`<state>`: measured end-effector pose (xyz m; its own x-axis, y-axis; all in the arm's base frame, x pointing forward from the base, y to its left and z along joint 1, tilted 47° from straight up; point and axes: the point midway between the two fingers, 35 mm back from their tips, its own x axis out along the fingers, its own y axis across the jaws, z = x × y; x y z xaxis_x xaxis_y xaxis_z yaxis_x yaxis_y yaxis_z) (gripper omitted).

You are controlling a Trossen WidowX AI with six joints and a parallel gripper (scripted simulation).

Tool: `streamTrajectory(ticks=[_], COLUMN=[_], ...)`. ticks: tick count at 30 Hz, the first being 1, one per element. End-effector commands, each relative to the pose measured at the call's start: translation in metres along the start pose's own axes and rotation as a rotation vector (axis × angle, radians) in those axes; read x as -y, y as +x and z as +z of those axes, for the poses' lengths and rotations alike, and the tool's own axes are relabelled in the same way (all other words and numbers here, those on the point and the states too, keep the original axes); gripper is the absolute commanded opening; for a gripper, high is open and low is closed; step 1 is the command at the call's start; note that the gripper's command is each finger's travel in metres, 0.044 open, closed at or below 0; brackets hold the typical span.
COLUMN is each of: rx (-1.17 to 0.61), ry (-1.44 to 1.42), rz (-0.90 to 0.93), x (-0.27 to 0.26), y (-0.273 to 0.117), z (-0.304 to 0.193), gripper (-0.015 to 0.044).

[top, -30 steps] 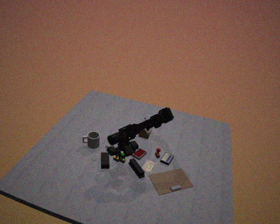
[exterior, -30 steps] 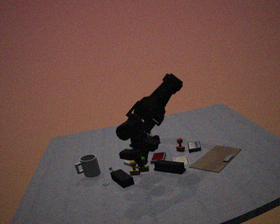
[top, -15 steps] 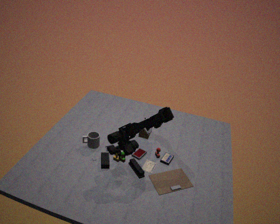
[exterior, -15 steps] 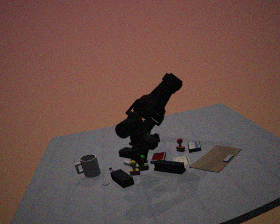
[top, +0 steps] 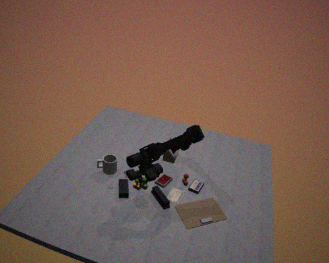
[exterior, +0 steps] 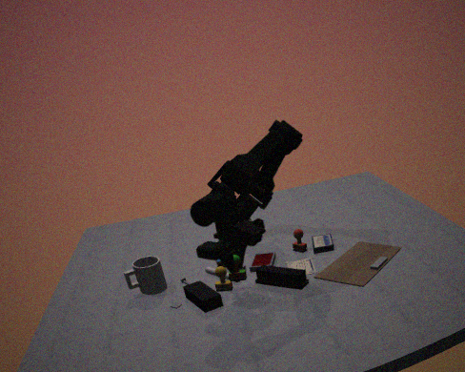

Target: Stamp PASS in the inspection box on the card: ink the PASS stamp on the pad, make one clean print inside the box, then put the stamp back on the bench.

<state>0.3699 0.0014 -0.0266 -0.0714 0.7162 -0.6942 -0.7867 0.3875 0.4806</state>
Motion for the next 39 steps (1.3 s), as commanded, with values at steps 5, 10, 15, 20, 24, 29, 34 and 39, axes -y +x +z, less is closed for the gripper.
streamTrajectory(ticks=[5, 10, 15, 20, 24, 29, 34, 39], rx=[-0.004, -0.004, -0.004, -0.003, -0.003, -0.003, -0.002, -0.002], ry=[-0.004, -0.004, -0.004, -0.004, -0.004, -0.004, -0.004, -0.004], rz=[-0.002, -0.003, -0.004, -0.005, -0.006, -0.006, -0.007, -0.008], x=[0.000, 0.000, 0.000, 0.000, 0.000, 0.000, 0.000, 0.000], y=[-0.004, -0.007, -0.009, -0.012, -0.014, -0.016, -0.019, -0.021], z=[0.000, 0.000, 0.000, 0.000, 0.000, -0.001, -0.001, -0.001], gripper=[0.0000, 0.0000, 0.0000, 0.0000, 0.0000, 0.0000, 0.0000, 0.0000])
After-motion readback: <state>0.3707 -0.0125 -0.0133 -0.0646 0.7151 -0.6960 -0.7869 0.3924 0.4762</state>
